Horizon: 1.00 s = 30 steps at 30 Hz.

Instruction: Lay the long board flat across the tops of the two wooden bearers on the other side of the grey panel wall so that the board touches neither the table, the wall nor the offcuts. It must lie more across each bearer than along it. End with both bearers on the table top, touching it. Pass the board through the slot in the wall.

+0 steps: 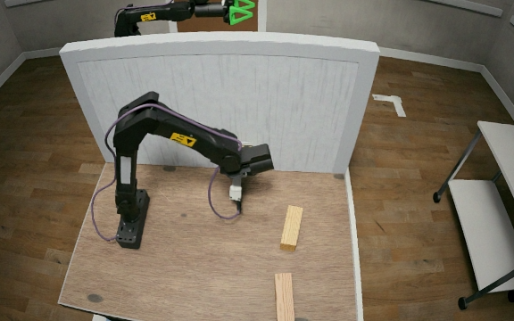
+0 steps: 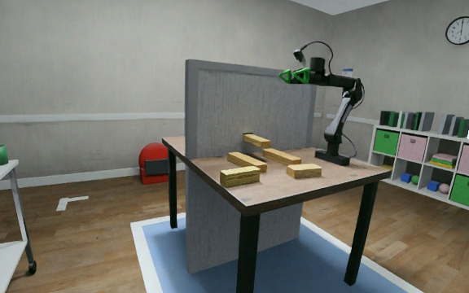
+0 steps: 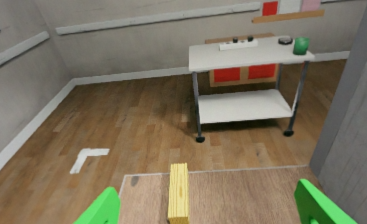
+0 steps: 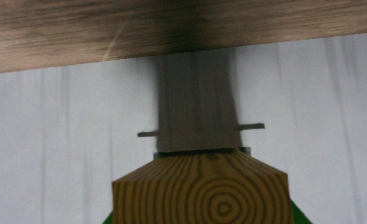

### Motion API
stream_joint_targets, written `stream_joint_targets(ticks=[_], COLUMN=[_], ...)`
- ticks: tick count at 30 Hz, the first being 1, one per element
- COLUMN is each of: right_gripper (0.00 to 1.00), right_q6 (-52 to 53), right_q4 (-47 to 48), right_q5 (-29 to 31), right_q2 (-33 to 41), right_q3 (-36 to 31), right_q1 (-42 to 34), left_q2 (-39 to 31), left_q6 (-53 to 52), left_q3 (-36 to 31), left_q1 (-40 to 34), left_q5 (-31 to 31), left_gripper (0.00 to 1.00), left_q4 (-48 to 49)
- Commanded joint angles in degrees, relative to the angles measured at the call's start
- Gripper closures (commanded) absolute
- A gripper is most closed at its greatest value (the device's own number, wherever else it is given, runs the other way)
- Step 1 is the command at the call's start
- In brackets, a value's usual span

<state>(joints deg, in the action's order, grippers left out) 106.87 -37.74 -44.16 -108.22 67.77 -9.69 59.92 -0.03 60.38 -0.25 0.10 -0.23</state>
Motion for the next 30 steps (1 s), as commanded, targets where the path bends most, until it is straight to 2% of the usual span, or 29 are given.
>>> stream_joint_targets(ticks=[1,22,23,30], right_gripper=[1.00,1.00,1.00,1.00], right_q6=[0.5,0.2,0.5,0.5], right_q4=[3.1,3.0,3.2,3.2], right_q5=[-7.1,-8.0,-6.9,-7.0], right_q2=[2.8,2.8,2.0,2.0], right_q3=[2.6,3.1,1.3,1.3], right_q1=[-0.8,0.7,0.2,-0.2], left_q2=[-0.6,-0.6,-0.6,-0.6], left_q6=[0.4,0.4,0.4,0.4], left_q3=[2.5,2.5,2.5,2.5], left_q1=[0.3,0.3,0.3,0.3], left_q5=[0.2,0.2,0.2,0.2], left_gripper=[0.00,0.00,0.22,0.22], left_q4=[1.1,1.1,1.1,1.1])
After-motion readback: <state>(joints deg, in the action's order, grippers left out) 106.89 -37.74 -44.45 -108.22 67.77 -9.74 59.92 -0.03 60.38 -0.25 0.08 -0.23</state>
